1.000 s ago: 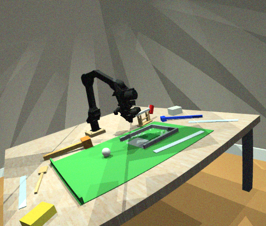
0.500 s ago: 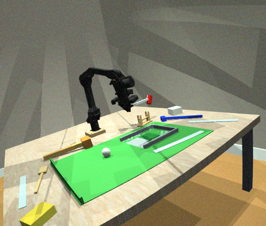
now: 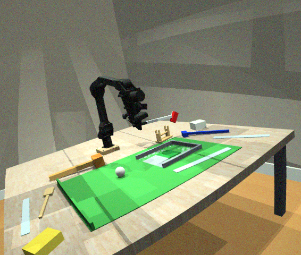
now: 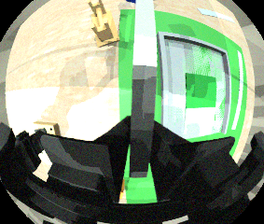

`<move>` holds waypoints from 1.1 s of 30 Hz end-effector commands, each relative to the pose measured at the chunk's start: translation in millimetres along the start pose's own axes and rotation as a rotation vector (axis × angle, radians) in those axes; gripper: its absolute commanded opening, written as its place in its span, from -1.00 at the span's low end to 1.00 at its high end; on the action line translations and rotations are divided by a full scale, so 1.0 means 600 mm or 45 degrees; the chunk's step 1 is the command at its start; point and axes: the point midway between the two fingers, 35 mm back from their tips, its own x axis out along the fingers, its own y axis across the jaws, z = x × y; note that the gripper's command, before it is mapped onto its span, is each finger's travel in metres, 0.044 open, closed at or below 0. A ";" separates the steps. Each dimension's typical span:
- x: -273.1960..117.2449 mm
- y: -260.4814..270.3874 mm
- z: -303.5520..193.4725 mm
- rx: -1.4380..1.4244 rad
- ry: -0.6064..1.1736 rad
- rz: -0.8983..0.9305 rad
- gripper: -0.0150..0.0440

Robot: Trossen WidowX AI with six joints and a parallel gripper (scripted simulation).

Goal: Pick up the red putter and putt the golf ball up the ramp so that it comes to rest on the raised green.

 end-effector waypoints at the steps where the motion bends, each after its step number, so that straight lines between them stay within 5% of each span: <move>1: -0.012 -0.018 -0.034 0.142 0.018 -0.027 -0.49; 33: -0.092 -0.036 -0.325 1.200 0.153 -0.168 -0.49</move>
